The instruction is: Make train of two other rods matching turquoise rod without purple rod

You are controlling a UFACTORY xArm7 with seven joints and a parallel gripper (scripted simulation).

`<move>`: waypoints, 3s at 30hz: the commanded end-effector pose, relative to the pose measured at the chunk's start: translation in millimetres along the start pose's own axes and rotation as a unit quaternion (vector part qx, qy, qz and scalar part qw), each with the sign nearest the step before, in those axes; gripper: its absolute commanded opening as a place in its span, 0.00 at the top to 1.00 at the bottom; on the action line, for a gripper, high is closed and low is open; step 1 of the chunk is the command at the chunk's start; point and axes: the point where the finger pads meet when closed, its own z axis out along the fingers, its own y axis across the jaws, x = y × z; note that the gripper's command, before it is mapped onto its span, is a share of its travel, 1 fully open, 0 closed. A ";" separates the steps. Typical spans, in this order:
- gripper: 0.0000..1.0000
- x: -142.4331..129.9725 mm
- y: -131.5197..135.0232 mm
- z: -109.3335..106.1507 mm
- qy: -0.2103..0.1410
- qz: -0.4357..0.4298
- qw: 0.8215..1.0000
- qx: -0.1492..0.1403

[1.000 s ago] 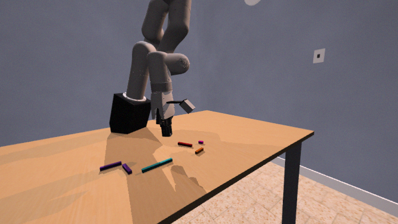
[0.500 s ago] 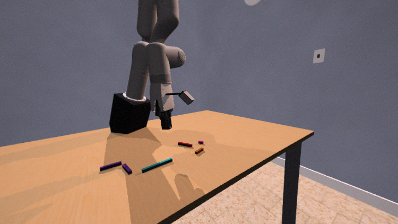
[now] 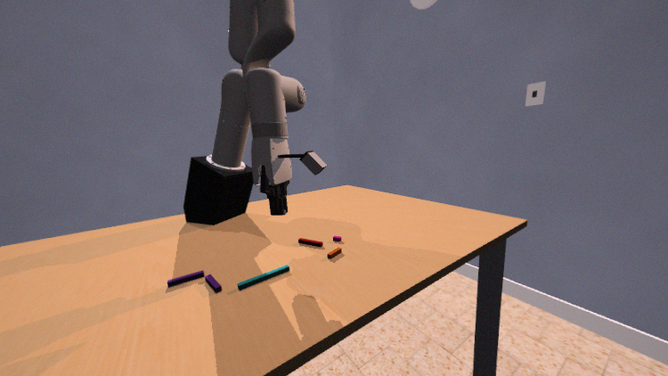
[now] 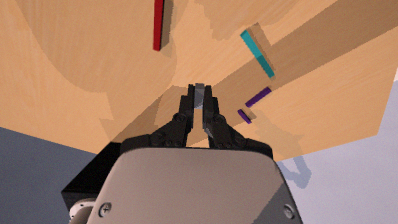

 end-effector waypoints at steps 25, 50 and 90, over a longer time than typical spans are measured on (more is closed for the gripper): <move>0.96 -36.6 -4.3 -6.0 -0.016 -0.358 0.933 0.001; 0.96 -53.7 -20.1 -4.9 -0.005 -0.568 0.823 0.007; 0.96 -54.2 -20.1 30.2 -0.005 -0.568 0.823 0.007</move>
